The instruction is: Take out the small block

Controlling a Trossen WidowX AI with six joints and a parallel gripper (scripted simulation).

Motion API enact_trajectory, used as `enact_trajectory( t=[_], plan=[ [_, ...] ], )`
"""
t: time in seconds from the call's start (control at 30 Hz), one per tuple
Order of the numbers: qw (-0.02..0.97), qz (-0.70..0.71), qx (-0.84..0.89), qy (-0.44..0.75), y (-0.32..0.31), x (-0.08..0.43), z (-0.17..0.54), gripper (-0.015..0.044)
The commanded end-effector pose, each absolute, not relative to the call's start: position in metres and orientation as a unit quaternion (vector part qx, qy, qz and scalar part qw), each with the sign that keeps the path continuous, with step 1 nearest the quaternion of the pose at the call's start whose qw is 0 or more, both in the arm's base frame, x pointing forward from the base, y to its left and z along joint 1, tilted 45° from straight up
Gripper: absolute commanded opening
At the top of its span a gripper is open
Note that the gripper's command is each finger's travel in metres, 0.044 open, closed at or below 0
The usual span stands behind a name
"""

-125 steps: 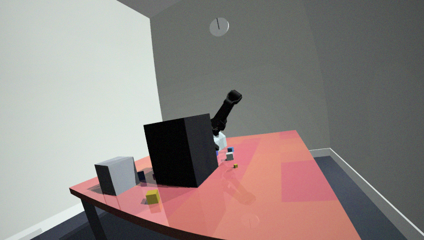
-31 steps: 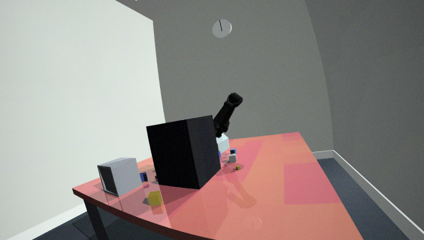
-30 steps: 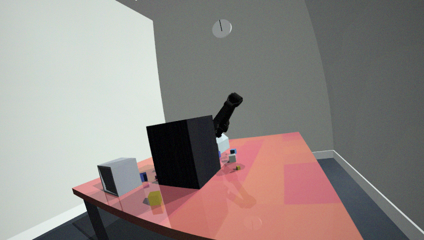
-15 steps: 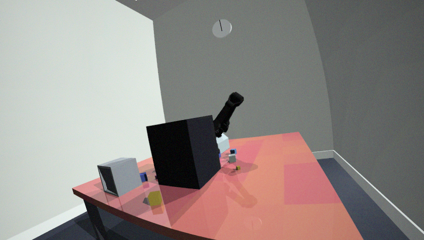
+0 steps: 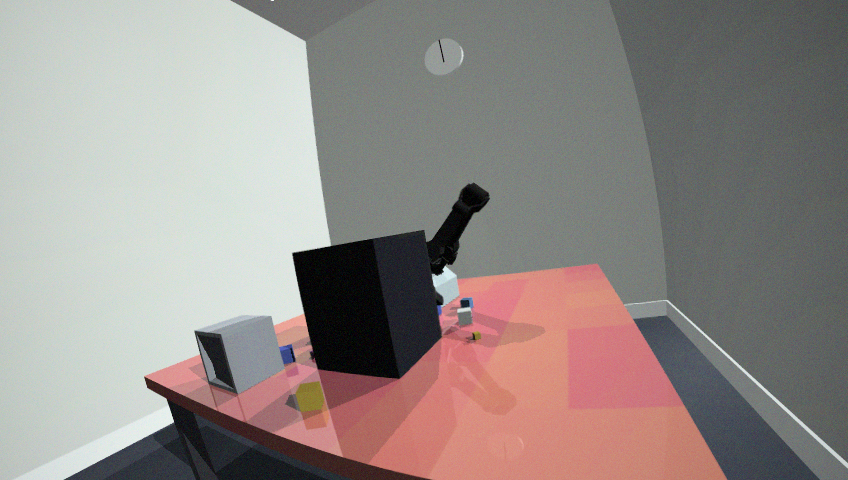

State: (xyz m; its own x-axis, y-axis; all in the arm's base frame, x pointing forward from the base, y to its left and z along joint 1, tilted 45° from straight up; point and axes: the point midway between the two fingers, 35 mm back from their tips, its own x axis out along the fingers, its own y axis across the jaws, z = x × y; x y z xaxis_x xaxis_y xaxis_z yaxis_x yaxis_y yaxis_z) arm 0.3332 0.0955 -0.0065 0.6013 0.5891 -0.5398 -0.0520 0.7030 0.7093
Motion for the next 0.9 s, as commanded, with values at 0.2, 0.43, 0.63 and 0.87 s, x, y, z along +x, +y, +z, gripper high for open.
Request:
enact_trajectory(
  t=[0.2,0.43,0.63,0.87],
  plan=[
    [0.832,0.192,0.334,0.399,0.096,0.316,-0.005,0.0000],
    [0.832,0.191,0.332,0.401,0.087,0.318,0.002,0.0105],
    [0.833,0.190,0.328,0.403,0.066,0.321,0.019,0.0159],
    [0.833,0.190,0.329,0.403,0.042,0.319,0.044,0.0159]
  ],
)
